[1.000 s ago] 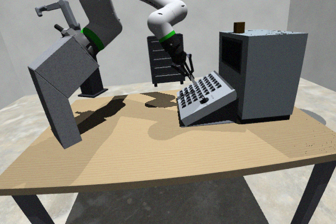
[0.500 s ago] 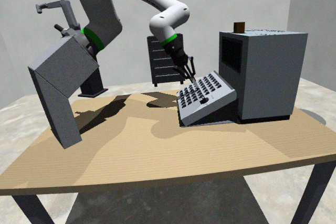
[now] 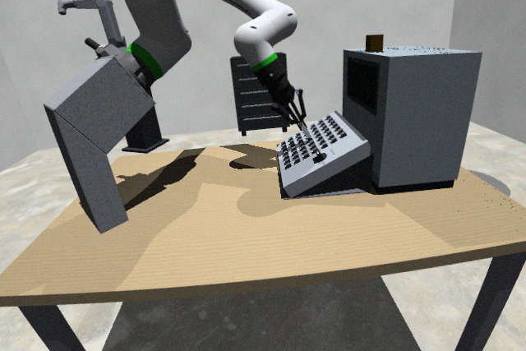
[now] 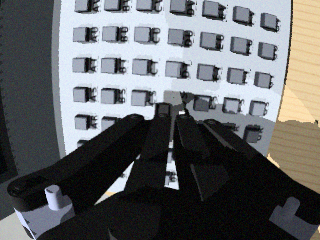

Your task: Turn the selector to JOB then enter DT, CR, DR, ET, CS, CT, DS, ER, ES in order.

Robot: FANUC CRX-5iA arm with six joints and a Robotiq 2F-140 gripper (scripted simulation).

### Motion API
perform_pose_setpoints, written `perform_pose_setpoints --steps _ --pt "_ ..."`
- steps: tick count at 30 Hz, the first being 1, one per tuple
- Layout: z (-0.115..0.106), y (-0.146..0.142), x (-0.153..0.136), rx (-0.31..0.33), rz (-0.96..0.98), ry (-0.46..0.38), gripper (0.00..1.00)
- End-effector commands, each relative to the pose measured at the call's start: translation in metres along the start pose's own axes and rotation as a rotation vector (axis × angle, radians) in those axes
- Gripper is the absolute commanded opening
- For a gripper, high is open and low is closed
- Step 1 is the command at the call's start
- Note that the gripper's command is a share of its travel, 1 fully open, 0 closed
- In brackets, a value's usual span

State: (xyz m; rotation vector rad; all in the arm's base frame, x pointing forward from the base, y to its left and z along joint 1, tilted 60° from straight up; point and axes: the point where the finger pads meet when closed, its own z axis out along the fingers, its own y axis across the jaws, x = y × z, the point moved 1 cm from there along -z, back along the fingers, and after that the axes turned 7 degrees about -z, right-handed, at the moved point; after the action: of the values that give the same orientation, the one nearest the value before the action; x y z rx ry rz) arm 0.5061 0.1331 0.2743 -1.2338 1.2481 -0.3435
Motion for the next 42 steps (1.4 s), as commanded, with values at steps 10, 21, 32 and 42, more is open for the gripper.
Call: perform_pose_setpoints --steps 10,21,32,42 --pt "0.0 0.0 0.0 0.0 0.0 0.0 0.0" --pt "0.004 0.0 0.0 0.0 0.0 0.0 0.0" --pt "0.01 0.0 0.0 0.0 0.0 0.0 0.0" --pt "0.013 0.0 0.0 0.0 0.0 0.0 0.0"
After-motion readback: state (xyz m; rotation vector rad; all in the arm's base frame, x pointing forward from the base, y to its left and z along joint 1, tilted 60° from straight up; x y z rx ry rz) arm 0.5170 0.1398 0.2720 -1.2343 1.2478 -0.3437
